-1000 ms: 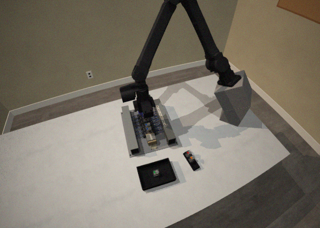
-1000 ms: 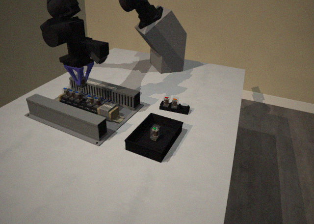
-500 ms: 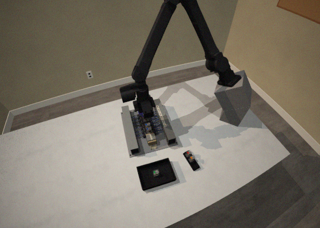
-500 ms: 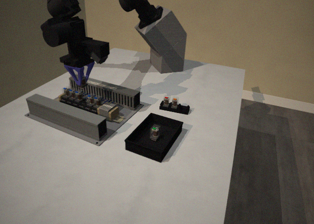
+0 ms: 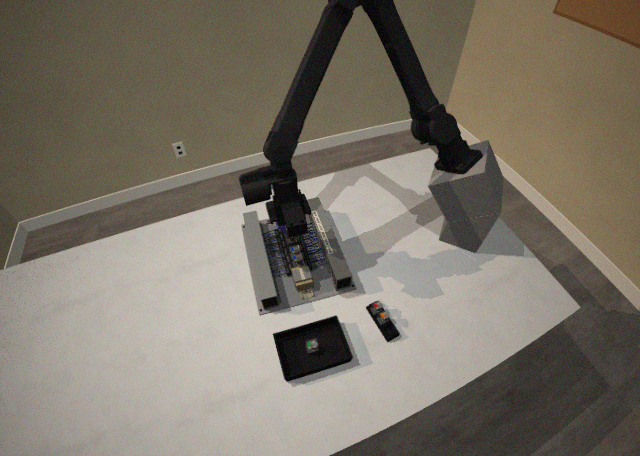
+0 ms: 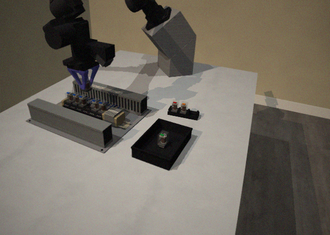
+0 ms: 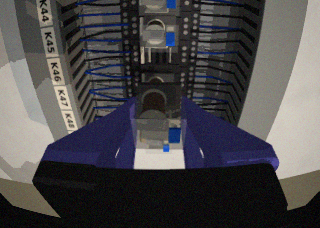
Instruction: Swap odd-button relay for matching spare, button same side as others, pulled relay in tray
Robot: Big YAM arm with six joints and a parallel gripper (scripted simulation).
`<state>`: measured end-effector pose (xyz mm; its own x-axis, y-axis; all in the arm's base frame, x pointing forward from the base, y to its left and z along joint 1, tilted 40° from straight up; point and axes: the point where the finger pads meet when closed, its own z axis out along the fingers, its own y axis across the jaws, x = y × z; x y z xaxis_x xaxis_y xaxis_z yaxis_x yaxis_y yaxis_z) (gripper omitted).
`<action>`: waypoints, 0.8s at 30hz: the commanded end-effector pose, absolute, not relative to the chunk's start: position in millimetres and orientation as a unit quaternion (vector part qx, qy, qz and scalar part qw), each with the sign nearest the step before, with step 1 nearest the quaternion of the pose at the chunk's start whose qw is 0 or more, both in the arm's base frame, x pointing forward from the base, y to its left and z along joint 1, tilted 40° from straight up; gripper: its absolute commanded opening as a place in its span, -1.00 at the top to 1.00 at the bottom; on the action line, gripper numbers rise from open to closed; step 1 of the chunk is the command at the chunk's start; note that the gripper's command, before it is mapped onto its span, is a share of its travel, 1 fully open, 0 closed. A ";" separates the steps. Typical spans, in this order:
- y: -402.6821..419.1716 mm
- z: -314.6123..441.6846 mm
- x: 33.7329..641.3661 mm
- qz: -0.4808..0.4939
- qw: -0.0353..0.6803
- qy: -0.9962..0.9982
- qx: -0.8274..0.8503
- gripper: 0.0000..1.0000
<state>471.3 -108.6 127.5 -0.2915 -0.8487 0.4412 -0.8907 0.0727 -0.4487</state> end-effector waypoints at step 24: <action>-102.9 148.3 493.3 0.354 0.003 -0.726 0.589 1.00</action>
